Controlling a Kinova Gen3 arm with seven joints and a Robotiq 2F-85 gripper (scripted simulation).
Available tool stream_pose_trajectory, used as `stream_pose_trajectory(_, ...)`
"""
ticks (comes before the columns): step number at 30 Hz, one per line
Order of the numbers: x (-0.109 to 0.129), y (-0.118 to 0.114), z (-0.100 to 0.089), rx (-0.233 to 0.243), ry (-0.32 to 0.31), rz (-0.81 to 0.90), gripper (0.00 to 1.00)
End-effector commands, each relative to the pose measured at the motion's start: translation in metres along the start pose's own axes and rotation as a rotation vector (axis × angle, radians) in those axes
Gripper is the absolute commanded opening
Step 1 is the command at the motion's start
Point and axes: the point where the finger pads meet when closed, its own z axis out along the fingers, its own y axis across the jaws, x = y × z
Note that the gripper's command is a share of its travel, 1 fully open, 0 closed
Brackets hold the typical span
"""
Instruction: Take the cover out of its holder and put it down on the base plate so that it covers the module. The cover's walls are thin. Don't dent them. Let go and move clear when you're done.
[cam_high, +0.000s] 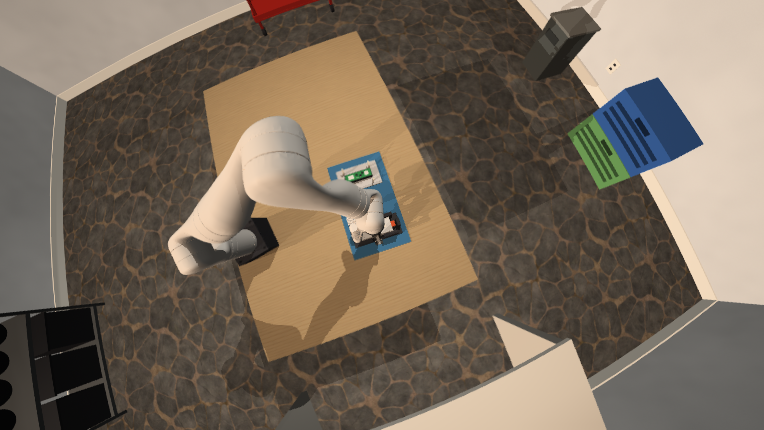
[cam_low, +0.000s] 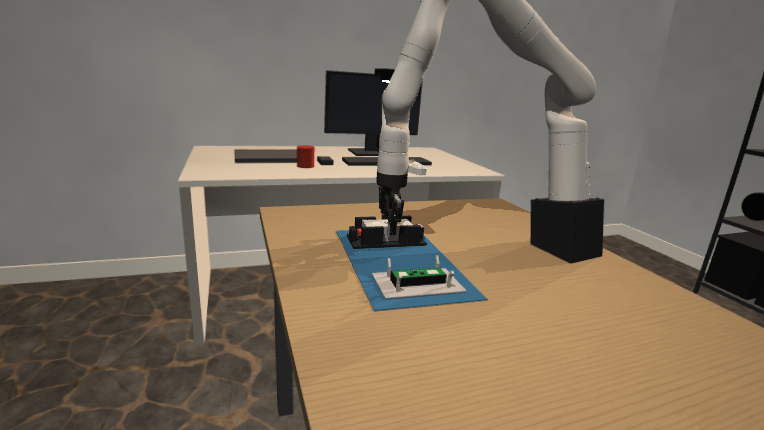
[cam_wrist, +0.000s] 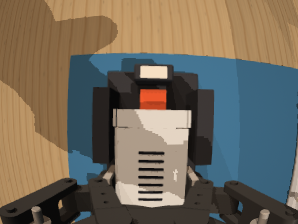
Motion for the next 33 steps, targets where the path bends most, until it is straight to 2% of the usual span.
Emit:
stream_pose_trajectory(1, -0.004, 0.0, -0.014, 0.0, -0.012, 0.0, 0.0)
stream_pose_trajectory(4, -0.004, 0.0, -0.023, 0.0, -0.012, 0.0, 0.0)
stream_pose_trajectory(12, 0.0, 0.0, -0.022, 0.0, -0.002, 0.0, 0.0)
stream_pose_trajectory(21, 0.001, 0.0, -0.049, 0.0, -0.002, 0.0, 0.0)
stream_pose_trajectory(33, 0.001, -0.001, -0.048, 0.001, 0.0, 0.001, 0.01)
